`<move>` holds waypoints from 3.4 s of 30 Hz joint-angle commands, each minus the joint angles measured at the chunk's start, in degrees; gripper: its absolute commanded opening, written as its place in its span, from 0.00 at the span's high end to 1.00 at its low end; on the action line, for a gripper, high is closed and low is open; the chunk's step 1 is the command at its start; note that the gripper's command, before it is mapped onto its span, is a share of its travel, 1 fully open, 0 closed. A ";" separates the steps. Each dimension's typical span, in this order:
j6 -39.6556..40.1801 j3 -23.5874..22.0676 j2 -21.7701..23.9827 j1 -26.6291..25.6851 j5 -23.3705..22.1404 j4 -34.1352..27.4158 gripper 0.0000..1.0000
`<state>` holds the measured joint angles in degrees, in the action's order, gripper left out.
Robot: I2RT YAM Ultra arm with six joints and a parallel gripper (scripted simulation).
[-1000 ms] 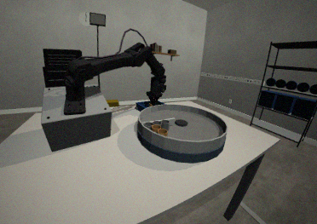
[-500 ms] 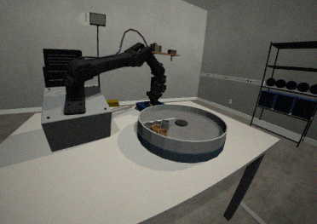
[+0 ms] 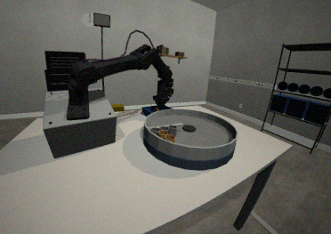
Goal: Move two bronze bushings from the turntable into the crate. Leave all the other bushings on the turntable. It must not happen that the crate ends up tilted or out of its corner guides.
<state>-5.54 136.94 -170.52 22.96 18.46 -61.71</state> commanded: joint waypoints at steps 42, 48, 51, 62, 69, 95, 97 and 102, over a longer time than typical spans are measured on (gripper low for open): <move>0.81 0.17 0.55 -0.10 0.40 1.52 1.00; 0.81 0.17 0.55 -0.10 0.40 1.52 1.00; 0.81 0.17 0.55 -0.10 0.40 1.52 1.00; 0.81 0.17 0.55 -0.10 0.40 1.52 1.00; 0.83 -0.49 0.64 -0.13 0.41 1.66 1.00; 0.87 -0.25 1.37 -0.24 0.31 1.61 1.00; 0.87 -0.25 1.37 -0.24 0.31 1.61 1.00; 0.87 -0.25 1.37 -0.24 0.31 1.61 1.00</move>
<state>-5.21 136.16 -171.00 22.72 18.50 -60.16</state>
